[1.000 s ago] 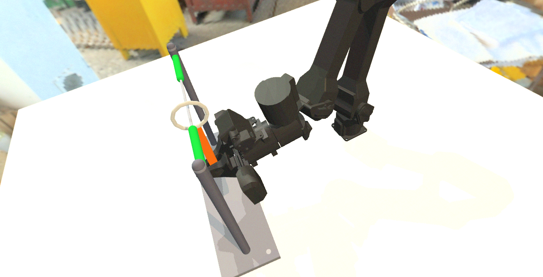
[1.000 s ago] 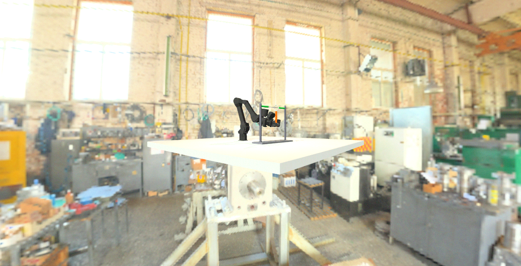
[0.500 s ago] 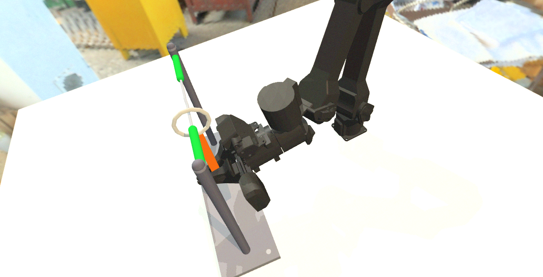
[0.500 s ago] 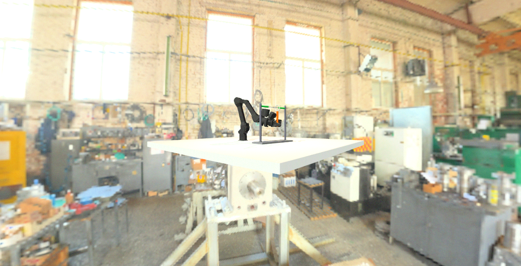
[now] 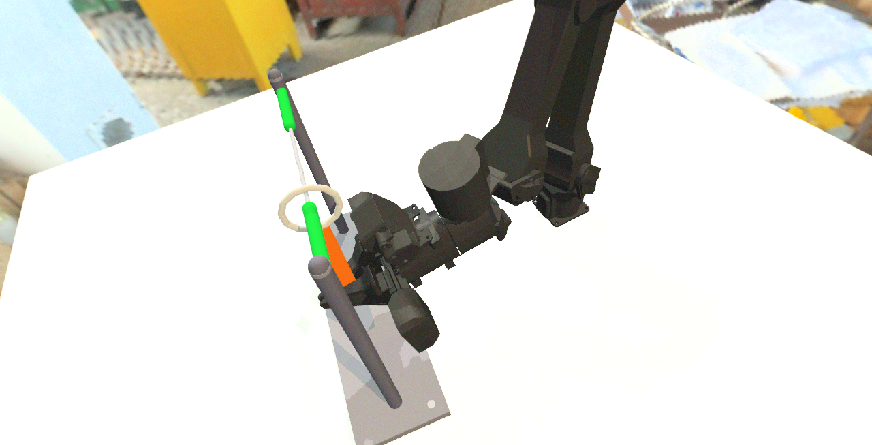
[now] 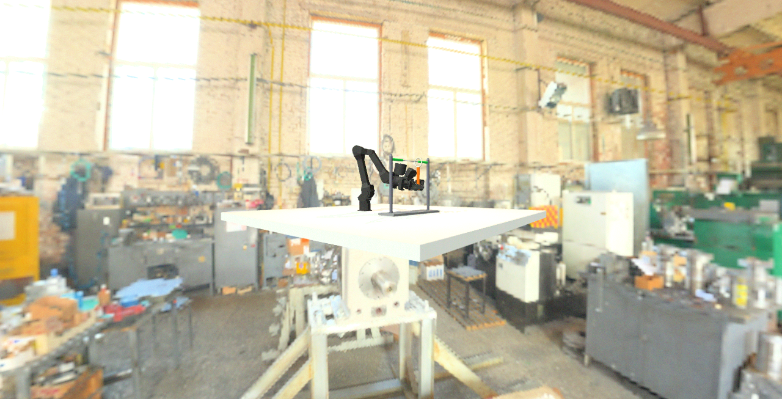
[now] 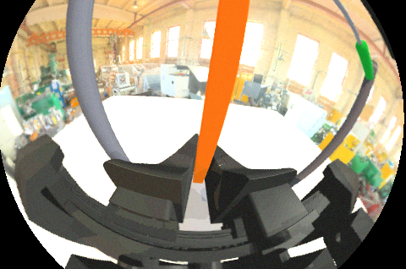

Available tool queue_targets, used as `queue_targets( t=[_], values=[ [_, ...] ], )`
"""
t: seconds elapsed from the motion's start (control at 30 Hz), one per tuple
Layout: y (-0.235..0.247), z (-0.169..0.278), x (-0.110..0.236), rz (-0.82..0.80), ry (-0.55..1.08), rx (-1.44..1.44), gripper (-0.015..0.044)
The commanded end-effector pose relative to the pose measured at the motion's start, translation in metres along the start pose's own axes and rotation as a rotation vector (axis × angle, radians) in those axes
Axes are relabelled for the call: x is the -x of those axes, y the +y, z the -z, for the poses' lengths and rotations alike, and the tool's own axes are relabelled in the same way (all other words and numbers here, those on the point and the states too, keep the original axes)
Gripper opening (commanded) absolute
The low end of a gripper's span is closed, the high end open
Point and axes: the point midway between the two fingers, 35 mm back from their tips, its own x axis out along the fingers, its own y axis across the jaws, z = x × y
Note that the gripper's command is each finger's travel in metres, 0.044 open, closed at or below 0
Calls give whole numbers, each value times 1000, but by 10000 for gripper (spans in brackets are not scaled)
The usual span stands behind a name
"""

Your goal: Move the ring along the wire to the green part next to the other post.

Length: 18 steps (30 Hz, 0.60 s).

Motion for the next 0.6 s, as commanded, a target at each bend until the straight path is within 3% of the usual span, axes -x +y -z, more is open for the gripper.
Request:
queue_targets(
  t=[0.0,0.57],
  values=[
    [5,-4,-1,1,-10,-10,-150],
    [17,0,-2,-3,-9,-11,-150]
  ],
)
